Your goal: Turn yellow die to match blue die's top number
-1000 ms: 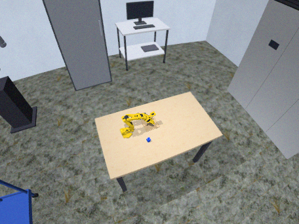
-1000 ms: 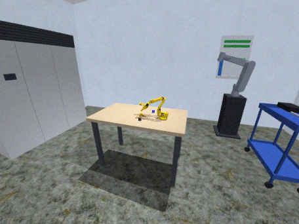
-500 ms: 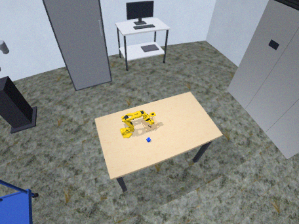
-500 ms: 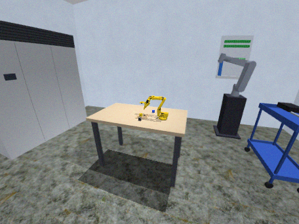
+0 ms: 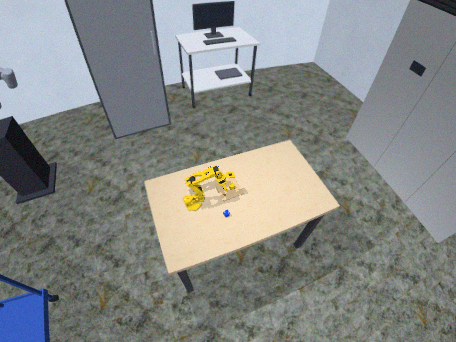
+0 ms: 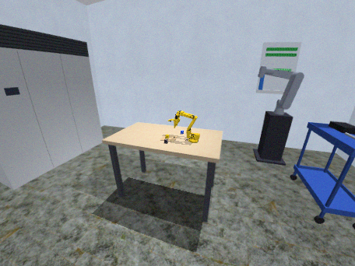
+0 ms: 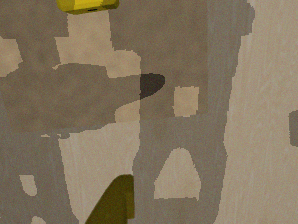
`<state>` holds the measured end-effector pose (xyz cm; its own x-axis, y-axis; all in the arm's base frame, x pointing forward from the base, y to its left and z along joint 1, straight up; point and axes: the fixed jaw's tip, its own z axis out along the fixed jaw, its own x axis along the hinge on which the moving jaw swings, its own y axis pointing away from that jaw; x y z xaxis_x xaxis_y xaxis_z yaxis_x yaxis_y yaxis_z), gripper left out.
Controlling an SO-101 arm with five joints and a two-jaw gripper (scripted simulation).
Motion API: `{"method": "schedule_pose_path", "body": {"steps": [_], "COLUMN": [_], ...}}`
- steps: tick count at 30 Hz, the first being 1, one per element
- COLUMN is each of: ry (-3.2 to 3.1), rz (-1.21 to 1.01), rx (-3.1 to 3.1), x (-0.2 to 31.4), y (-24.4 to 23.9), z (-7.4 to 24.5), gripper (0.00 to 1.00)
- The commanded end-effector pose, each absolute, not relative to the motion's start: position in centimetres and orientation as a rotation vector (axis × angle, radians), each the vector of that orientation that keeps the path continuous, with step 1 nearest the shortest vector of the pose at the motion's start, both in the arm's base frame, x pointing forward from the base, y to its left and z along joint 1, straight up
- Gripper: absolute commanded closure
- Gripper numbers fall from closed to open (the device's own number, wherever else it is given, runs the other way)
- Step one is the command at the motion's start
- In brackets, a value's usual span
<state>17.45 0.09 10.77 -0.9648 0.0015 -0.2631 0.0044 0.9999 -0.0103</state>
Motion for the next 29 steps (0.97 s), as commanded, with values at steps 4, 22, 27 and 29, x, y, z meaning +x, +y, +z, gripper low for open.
{"method": "schedule_pose_path", "body": {"steps": [4, 22, 27, 29], "ry": [2.856, 2.866, 2.866, 2.866], "rz": [-0.019, -0.019, -0.019, -0.019], "rx": [0.011, 0.013, 0.013, 0.013], "x": [16.93, 16.72, 16.72, 16.72], "y": [-0.08, -0.1, -0.1, -0.1], "z": [12.27, 12.37, 12.37, 12.37], "gripper": [0.64, 0.64, 0.64, 0.64]}}
